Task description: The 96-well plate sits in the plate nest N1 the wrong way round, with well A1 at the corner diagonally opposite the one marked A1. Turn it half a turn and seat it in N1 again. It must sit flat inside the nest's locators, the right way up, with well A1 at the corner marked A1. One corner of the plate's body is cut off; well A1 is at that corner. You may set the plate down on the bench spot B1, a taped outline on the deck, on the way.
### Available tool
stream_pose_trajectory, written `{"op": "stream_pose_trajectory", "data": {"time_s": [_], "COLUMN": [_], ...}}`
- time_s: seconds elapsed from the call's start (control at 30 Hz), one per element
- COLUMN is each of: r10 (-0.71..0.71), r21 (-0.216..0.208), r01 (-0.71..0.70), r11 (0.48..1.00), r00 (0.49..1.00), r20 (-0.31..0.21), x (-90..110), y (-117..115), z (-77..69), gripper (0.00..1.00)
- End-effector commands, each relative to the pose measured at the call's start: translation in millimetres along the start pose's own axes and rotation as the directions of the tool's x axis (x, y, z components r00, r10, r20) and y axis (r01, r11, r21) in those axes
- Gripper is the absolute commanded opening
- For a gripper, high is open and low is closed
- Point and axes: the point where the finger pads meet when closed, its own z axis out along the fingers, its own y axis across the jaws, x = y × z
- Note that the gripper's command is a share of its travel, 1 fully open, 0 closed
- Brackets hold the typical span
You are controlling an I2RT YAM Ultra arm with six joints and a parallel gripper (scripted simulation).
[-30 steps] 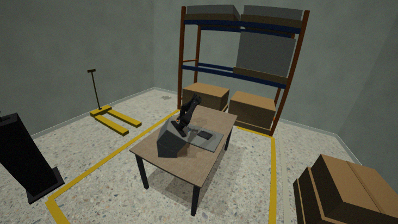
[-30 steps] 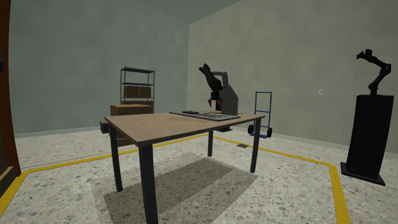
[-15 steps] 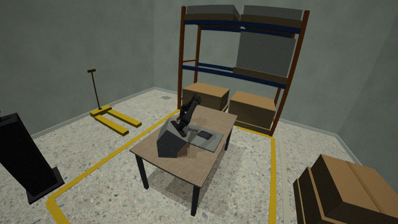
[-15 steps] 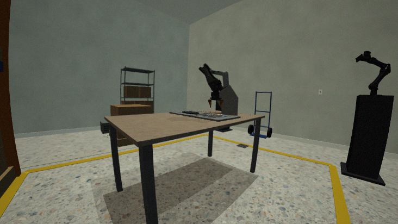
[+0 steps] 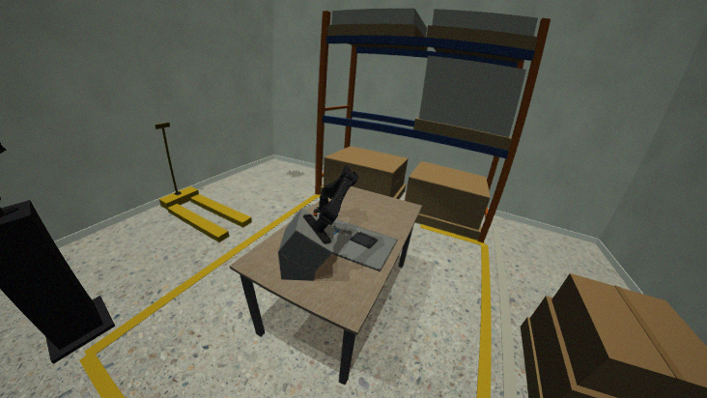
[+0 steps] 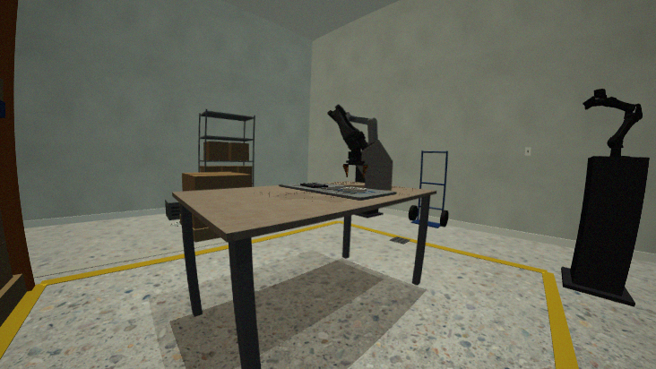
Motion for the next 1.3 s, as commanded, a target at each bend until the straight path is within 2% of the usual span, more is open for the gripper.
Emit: {"op": "stream_pose_trajectory", "data": {"time_s": [0.0, 0.2, 0.4, 0.47, 0.53, 0.73, 0.97, 1.03, 1.27], "r10": [-0.094, -0.29, -0.474, -0.474, -0.532, -0.689, -0.838, -0.838, -0.942], "r21": [0.002, 0.005, 0.009, 0.009, 0.01, 0.013, 0.015, 0.015, 0.017], "r01": [0.094, 0.29, 0.474, 0.474, 0.532, 0.689, 0.838, 0.838, 0.941], "r11": [0.996, 0.957, 0.88, 0.88, 0.847, 0.724, 0.545, 0.545, 0.337], "r00": [0.995, 0.957, 0.88, 0.88, 0.847, 0.724, 0.545, 0.545, 0.337], "r20": [0.018, 0.017, 0.016, 0.016, 0.015, 0.013, 0.01, 0.01, 0.006], "x": [-4.9, -4.9, -4.9, -4.9, -4.9, -4.9, -4.8, -4.8, -4.8], "y": [3.2, 3.2, 3.2, 3.2, 3.2, 3.2, 3.2, 3.2, 3.2], "z": [-6.5, -6.5, -6.5, -6.5, -6.5, -6.5, -6.5, -6.5, -6.5], "gripper": [1.0, 1.0, 1.0, 1.0, 1.0, 1.0, 1.0, 1.0, 1.0]}}
